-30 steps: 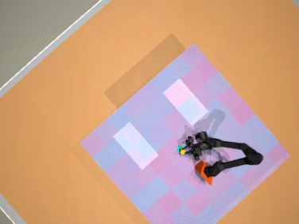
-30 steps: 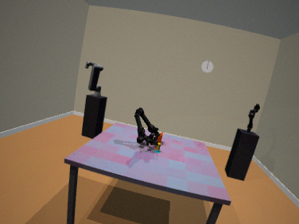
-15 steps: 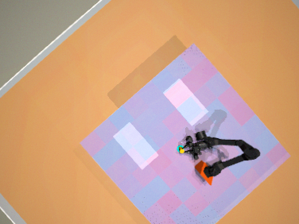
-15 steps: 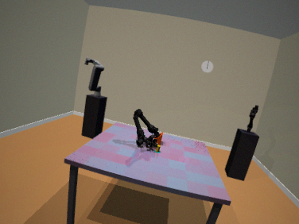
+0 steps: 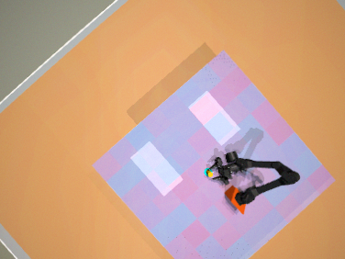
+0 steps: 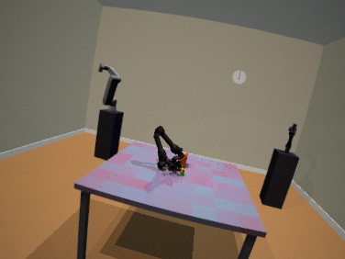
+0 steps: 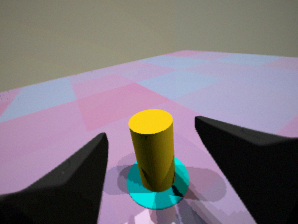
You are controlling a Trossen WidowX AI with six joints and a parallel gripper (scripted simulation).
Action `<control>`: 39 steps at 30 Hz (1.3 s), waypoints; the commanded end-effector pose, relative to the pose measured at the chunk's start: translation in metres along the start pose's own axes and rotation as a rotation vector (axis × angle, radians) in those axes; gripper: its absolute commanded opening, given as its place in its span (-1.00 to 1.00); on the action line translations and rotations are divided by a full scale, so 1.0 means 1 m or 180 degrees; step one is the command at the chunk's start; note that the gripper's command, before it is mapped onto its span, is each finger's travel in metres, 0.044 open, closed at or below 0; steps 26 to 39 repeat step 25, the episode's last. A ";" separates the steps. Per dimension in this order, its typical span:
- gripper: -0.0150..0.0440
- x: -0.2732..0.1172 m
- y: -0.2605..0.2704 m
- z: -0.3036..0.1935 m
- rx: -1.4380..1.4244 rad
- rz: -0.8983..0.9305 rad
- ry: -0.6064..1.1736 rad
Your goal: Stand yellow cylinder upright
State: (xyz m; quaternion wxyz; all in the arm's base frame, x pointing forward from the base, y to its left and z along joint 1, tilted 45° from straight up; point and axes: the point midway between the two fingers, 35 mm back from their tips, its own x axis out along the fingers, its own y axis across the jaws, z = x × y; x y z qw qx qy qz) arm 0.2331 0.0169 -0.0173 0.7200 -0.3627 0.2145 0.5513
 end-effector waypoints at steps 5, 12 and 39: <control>0.86 0.001 0.000 0.000 -0.0009 0.0004 0.0000; 0.86 -0.002 -0.005 0.033 -0.0015 0.0015 0.0013; 0.86 -0.006 0.000 0.087 0.0017 0.0032 -0.0011</control>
